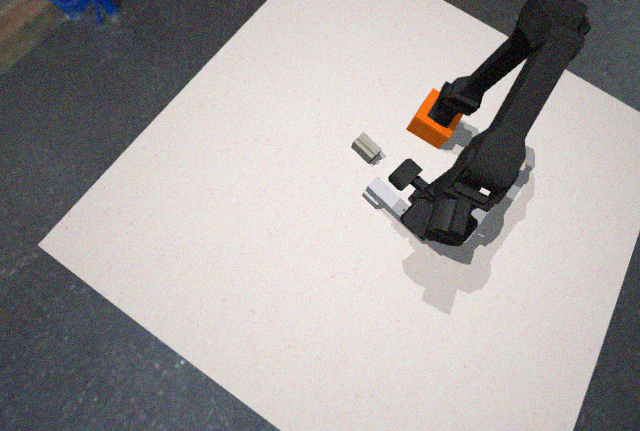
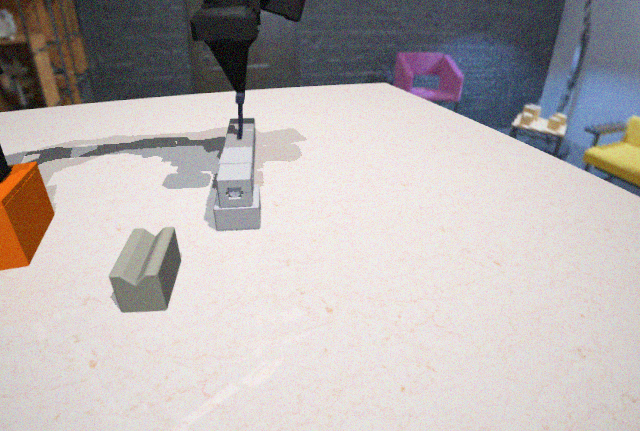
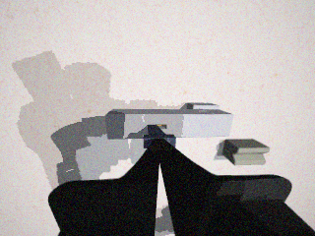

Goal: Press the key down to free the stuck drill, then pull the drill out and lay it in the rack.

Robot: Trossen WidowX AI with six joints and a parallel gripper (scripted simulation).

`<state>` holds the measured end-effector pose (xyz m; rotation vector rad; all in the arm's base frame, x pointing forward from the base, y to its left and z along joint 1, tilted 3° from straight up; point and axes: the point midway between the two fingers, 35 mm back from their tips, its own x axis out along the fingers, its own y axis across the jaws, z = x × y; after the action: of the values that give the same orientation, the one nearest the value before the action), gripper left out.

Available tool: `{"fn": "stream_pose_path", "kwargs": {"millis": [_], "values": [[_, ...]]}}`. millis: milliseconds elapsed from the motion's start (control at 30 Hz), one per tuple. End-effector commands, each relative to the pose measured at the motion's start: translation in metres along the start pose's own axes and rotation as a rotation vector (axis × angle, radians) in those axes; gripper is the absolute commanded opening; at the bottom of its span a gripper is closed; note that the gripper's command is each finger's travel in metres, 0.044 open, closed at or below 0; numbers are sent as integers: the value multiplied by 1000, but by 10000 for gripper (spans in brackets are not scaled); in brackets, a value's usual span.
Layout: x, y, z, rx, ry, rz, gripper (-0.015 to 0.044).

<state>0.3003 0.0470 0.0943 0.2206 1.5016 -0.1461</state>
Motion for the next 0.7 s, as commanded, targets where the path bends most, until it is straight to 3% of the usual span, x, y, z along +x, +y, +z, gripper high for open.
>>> {"fn": "stream_pose_path", "kwargs": {"millis": [0, 433, 667], "values": [[19, 4, -7, -4, 44, -1, 0], [27, 5, -8, -4, 44, -1, 0], [-21, 4, 1, -5, 44, -1, 184]]}}
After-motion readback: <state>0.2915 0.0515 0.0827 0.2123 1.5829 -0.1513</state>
